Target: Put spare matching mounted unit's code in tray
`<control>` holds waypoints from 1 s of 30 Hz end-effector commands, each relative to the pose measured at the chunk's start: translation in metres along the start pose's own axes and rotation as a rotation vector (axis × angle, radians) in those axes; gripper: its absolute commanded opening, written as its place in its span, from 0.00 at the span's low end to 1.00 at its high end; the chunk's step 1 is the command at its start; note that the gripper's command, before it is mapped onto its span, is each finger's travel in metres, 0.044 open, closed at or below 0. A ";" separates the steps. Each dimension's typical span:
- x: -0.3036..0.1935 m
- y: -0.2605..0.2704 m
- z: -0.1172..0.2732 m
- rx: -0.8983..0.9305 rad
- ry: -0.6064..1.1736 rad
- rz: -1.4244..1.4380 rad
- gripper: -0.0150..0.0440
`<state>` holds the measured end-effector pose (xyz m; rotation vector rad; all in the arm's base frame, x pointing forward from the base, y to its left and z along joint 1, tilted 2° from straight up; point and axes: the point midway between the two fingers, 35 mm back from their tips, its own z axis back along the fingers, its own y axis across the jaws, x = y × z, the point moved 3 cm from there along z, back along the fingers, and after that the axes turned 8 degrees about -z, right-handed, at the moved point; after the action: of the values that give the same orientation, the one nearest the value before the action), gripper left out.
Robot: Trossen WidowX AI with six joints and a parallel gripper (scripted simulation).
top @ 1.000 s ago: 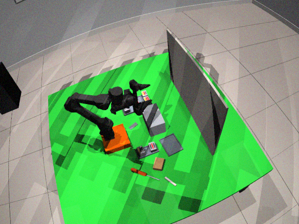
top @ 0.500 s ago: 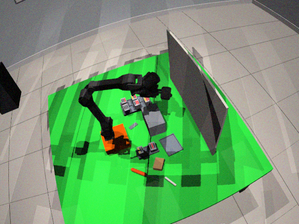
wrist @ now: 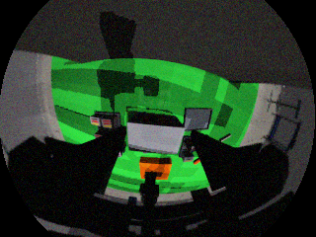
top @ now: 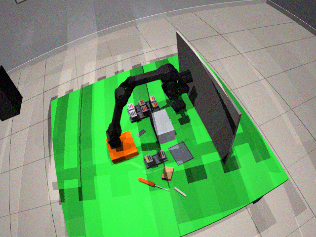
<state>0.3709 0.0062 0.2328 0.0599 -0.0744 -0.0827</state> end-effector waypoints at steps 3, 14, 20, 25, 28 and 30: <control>0.000 -0.001 0.002 -0.024 0.016 -0.041 1.00; 0.000 -0.002 -0.056 -0.026 0.034 -0.040 1.00; 0.000 -0.002 -0.056 -0.026 0.034 -0.040 1.00; 0.000 -0.002 -0.056 -0.026 0.034 -0.040 1.00; -0.008 0.024 -0.056 -0.022 0.037 0.108 1.00; -0.021 0.057 -0.057 -0.015 0.040 0.312 1.00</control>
<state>0.3703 0.0282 0.1736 0.0328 -0.0304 0.0273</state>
